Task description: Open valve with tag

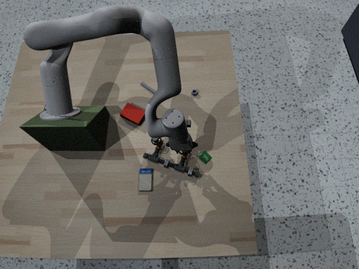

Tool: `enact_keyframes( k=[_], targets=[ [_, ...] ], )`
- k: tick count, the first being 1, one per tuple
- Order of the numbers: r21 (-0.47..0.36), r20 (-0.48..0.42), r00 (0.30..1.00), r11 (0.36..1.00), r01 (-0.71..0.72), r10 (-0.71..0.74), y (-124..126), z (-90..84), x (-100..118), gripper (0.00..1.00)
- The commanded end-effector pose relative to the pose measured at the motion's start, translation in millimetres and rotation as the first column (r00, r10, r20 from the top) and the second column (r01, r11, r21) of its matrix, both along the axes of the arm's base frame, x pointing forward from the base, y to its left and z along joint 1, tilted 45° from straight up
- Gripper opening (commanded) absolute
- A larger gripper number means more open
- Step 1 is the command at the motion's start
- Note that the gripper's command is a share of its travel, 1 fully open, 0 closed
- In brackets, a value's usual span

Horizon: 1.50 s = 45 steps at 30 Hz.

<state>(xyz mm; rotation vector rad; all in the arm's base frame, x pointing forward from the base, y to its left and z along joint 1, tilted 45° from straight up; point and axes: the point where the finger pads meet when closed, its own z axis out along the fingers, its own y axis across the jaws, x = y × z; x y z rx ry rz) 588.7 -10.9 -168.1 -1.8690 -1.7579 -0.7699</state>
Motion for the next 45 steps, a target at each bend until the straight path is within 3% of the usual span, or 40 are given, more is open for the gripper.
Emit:
enact_keyframes(
  k=[1, 2, 31, 42, 45],
  targets=[
    [-0.001, 0.014, 1.000, 1.000, -0.004, 0.004, -0.7, 0.5, 0.7, 0.00],
    [-0.001, 0.014, 1.000, 1.000, -0.004, 0.004, -0.7, 0.5, 0.7, 1.00],
    [0.000, 0.006, 1.000, 1.000, 0.004, -0.004, -0.7, 0.5, 0.7, 1.00],
    [0.009, -0.121, 0.982, 0.989, 0.144, -0.142, -0.7, 0.5, 0.7, 1.00],
    [0.004, -0.208, 0.950, 0.971, 0.239, -0.233, -0.7, 0.5, 0.7, 1.00]
  ],
)
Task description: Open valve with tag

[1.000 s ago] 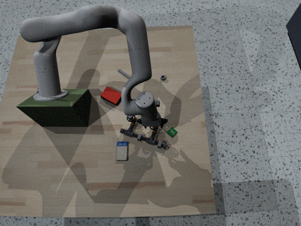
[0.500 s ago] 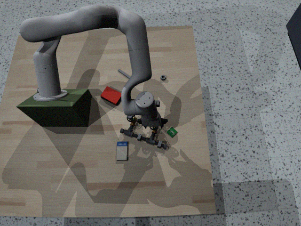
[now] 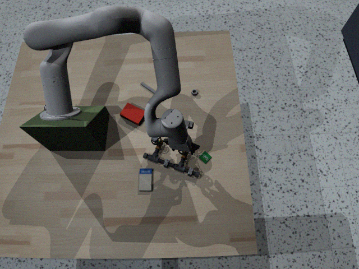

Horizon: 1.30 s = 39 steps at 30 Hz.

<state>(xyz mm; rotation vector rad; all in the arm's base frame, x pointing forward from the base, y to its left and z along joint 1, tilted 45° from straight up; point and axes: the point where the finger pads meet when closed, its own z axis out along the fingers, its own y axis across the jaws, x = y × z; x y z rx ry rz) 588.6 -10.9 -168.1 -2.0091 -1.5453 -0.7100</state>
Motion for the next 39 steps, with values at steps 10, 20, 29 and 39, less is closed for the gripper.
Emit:
enact_keyframes(
  k=[10, 20, 29, 39],
  targets=[
    [-0.047, -0.433, 0.781, 0.877, 0.479, -0.450, -0.7, 0.6, 0.8, 1.00],
    [-0.188, -0.636, 0.431, 0.670, 0.719, -0.640, -0.7, 0.6, 0.8, 1.00],
    [-0.392, -0.733, -0.020, 0.398, 0.830, -0.680, -0.7, 0.6, 0.8, 1.00],
    [-0.611, -0.701, -0.447, 0.145, 0.778, -0.556, -0.7, 0.6, 0.8, 1.00]
  ],
)
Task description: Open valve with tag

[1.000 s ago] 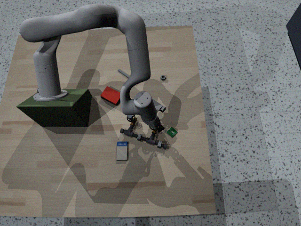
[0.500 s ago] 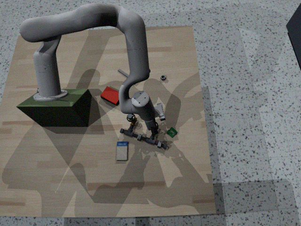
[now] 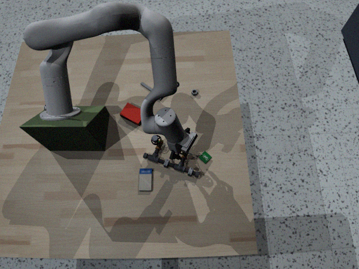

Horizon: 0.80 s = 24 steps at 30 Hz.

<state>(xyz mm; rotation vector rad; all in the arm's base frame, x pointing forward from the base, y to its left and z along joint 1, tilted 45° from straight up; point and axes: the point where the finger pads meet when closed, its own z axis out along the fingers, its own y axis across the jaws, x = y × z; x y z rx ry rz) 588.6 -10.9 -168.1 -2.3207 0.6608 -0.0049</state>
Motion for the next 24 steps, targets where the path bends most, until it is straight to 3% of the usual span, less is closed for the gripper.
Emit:
enact_keyframes(
  k=[1, 7, 9, 10, 16, 24],
  targets=[
    [0.029, -0.205, 0.963, 0.982, 0.187, -0.177, -0.7, 0.5, 0.9, 1.00],
    [0.012, -0.401, 0.839, 0.914, 0.406, -0.367, -0.7, 0.5, 0.9, 1.00],
    [0.012, -0.401, 0.839, 0.914, 0.406, -0.367, -0.7, 0.5, 0.9, 1.00],
    [-0.011, -0.493, 0.754, 0.869, 0.494, -0.434, -0.7, 0.5, 0.9, 1.00],
    [-0.063, -0.623, 0.606, 0.803, 0.592, -0.495, -0.7, 0.5, 0.9, 1.00],
    [-0.063, -0.623, 0.606, 0.803, 0.592, -0.495, -0.7, 0.5, 0.9, 1.00]
  ],
)
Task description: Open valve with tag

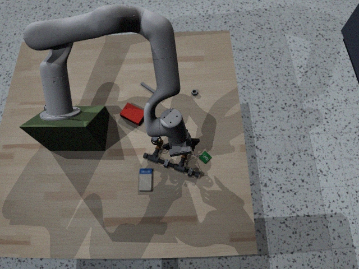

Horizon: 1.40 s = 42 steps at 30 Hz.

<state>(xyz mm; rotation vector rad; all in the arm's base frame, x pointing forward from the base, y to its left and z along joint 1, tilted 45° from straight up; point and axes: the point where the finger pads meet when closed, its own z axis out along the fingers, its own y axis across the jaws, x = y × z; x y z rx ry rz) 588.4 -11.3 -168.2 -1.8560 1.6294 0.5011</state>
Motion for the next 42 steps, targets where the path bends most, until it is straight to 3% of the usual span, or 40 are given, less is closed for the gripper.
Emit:
enact_keyframes(
  k=[1, 6, 7, 36, 42],
  targets=[
    [0.009, -0.021, 1.000, 1.000, -0.001, 0.001, -0.3, 0.6, 1.0, 1.00],
    [0.009, -0.021, 1.000, 1.000, -0.001, 0.001, -0.3, 0.6, 1.0, 1.00],
    [0.009, -0.021, 1.000, 1.000, -0.001, 0.001, -0.3, 0.6, 1.0, 0.00],
    [0.007, -0.010, 1.000, 1.000, -0.013, 0.013, -0.3, 0.6, 1.0, 0.00],
    [-0.009, 0.069, 0.992, 0.995, -0.102, 0.102, -0.3, 0.6, 1.0, 0.00]
  ],
)
